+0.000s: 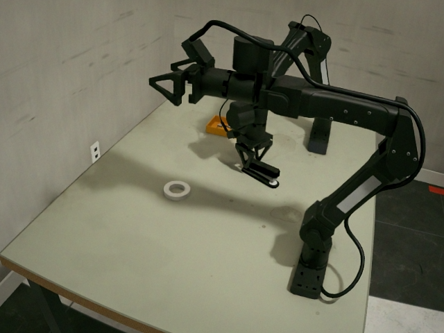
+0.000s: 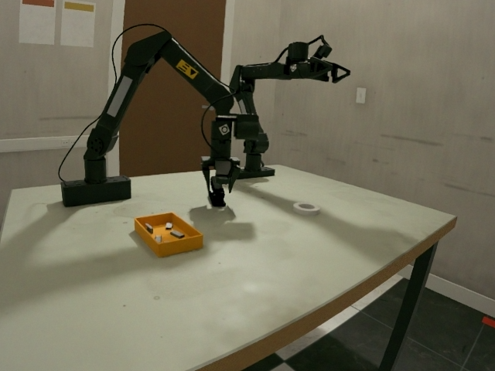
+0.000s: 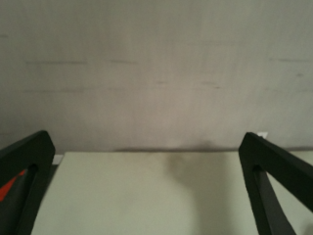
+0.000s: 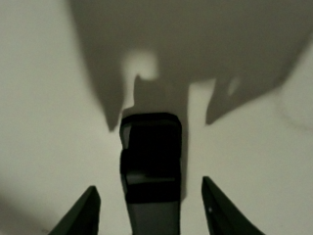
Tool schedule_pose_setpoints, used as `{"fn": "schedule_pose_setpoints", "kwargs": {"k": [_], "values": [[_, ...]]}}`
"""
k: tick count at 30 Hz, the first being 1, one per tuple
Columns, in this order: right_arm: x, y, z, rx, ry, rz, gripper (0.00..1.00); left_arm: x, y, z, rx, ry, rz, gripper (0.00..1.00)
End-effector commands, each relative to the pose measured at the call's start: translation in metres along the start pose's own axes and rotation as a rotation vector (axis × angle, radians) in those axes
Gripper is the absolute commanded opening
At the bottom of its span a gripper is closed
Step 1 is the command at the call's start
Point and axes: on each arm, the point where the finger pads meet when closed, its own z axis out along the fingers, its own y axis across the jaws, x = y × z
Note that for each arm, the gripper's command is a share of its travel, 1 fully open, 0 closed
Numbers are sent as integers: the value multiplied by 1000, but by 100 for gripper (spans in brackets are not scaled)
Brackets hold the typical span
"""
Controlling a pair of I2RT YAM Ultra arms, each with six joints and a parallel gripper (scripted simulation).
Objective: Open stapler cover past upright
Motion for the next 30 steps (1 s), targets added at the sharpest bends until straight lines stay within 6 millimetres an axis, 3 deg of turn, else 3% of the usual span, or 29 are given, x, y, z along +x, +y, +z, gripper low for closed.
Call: {"fn": "schedule_pose_setpoints", "kwargs": {"k": [1, 16, 27, 28, 30], "values": [[-4, -5, 13, 17, -12, 14, 62, -7, 0, -3, -6, -20, -6, 100], [-4, -5, 32, 17, -12, 14, 62, -7, 0, -3, -6, -20, -6, 100], [-4, -8, 32, 28, -11, 14, 62, -7, 0, -3, -6, -20, -6, 100], [-4, -8, 32, 28, -11, 14, 53, -7, 0, -3, -6, -20, -6, 100], [-2, -2, 27, 8, -5, 9, 53, -7, 0, -3, -6, -20, -6, 100]]}}
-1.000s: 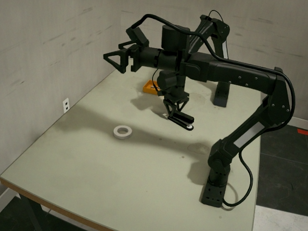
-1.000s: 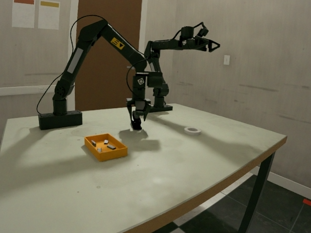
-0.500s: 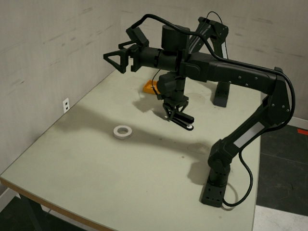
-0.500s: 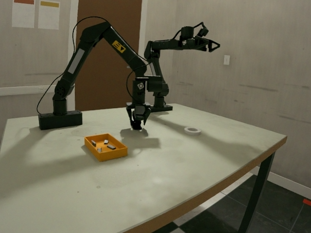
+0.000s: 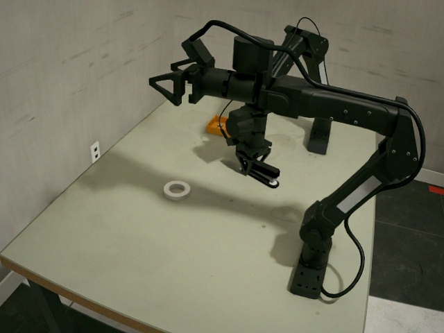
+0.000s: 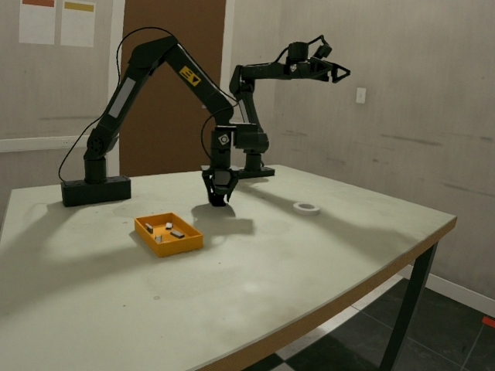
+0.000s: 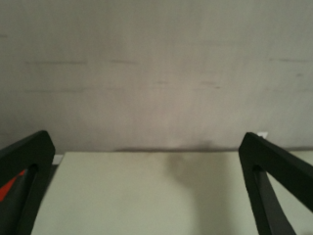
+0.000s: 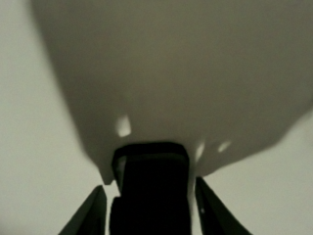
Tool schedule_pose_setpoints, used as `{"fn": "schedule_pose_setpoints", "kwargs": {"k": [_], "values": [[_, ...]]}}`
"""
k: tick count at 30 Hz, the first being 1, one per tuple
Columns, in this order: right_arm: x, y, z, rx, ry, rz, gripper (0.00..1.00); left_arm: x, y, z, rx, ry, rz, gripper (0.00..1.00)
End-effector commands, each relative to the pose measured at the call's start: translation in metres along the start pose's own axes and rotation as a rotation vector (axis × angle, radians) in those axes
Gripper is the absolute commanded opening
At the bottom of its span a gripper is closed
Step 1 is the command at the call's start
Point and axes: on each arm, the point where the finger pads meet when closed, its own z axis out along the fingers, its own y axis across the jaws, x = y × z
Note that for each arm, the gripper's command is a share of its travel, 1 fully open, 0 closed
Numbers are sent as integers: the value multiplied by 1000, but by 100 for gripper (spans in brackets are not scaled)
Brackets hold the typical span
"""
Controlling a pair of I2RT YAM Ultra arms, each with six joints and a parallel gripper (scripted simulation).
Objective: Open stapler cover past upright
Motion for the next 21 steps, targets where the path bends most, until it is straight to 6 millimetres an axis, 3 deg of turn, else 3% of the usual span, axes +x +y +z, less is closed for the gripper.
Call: {"fn": "schedule_pose_setpoints", "kwargs": {"k": [1, 17, 18, 19, 21], "values": [[-2, -2, 1, 5, -5, 9, 49, -7, 0, -3, -6, -20, -6, 100], [-1, 3, 2, 4, -5, 16, 32, -7, 0, -3, -6, -20, -6, 100], [-1, 3, 2, 4, -5, 16, 21, -7, 0, -3, -6, -20, -6, 100], [-1, 3, 2, 4, -5, 16, 31, -7, 0, -3, -6, -20, -6, 100], [-1, 3, 2, 4, -5, 16, 31, -10, 1, -5, -10, -39, -1, 100]]}}
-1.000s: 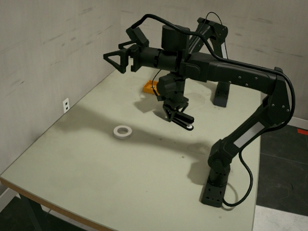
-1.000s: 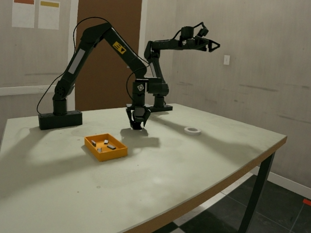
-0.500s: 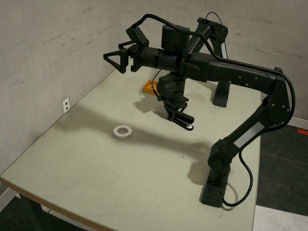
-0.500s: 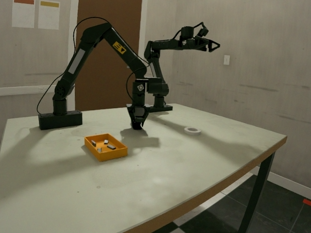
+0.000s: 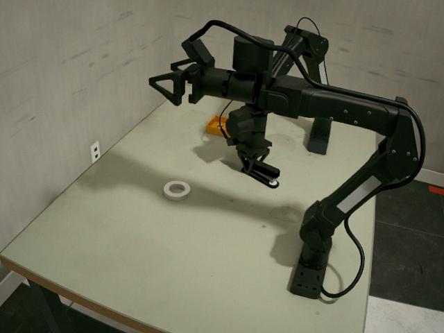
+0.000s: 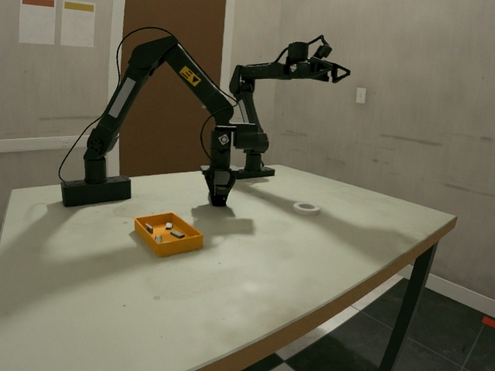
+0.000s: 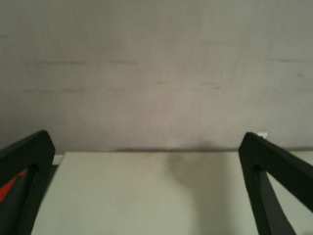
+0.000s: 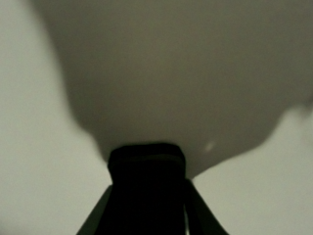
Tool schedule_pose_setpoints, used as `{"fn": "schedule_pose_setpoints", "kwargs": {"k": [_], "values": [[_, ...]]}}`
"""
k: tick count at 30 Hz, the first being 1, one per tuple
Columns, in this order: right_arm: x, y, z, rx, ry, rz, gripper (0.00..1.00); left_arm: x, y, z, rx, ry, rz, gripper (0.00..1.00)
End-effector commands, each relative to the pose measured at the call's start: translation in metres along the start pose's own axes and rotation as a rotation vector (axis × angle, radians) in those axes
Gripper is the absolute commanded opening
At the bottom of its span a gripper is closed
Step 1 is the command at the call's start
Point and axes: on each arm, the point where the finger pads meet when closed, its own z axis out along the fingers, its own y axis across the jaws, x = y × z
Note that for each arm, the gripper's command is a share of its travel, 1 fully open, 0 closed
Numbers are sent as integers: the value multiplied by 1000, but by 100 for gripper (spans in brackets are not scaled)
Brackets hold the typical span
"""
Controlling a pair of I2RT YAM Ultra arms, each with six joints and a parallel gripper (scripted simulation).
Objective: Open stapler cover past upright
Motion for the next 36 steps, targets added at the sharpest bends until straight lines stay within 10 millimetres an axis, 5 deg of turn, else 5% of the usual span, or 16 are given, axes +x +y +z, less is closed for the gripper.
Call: {"fn": "schedule_pose_setpoints", "kwargs": {"k": [1, 10, 22, 26, 36], "values": [[-1, 4, 2, 1, -5, 11, 31, -10, -5, -5, 15, -44, 15, 100], [-1, 1, 1, 1, -5, 5, 31, 1, -35, -28, 165, -134, 191, 100], [-1, 1, 1, 1, -5, 5, 31, 115, -102, -107, 505, -189, 559, 100], [-1, 1, 1, 1, -5, 5, 31, 130, -111, -117, 554, -198, 624, 100], [-1, 1, 1, 1, -5, 5, 31, 220, -160, -177, 791, -255, 991, 100]]}}
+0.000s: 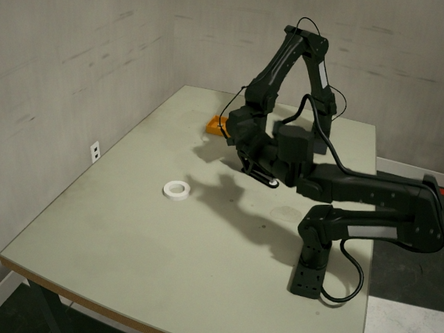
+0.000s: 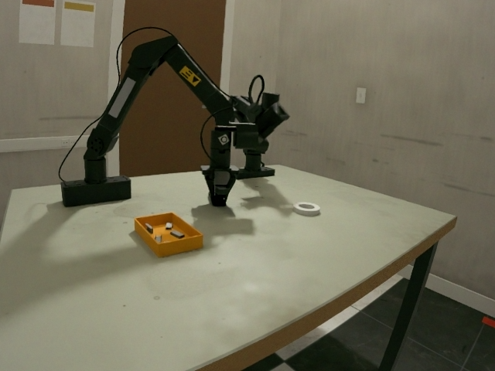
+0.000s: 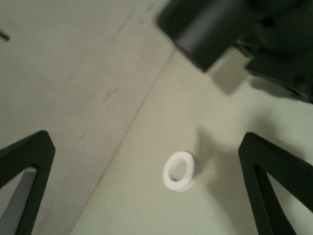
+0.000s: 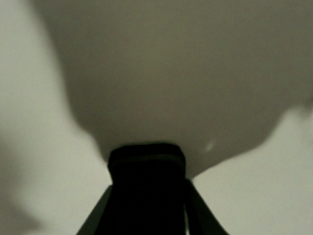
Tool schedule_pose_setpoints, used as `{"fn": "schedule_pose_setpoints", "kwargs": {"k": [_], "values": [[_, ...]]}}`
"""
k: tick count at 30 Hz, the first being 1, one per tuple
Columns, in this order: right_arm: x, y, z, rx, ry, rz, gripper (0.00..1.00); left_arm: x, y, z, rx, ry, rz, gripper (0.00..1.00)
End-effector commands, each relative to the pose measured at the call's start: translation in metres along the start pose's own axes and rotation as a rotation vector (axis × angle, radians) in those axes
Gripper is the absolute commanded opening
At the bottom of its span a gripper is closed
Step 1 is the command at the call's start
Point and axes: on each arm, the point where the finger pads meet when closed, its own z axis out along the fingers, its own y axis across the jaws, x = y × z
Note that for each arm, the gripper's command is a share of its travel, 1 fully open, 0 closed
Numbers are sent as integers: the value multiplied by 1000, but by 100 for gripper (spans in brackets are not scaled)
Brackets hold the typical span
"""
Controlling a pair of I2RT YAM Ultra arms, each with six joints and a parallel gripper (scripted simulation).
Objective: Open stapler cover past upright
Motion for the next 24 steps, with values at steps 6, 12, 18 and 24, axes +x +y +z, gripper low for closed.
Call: {"fn": "schedule_pose_setpoints", "kwargs": {"k": [6, 12, 18, 24], "values": [[-1, 1, 1, 1, -5, 5, 31, -1, -48, -9, 105, 30, 258, 100], [-1, 1, 1, 1, -5, 5, 31, -4, -83, -2, 184, 0, 357, 100], [-1, 1, 1, 1, -5, 5, 31, -18, -123, 2, 290, -72, 442, 100], [-1, 1, 1, 1, -5, 5, 31, -33, -157, -3, 386, -151, 490, 100]]}}
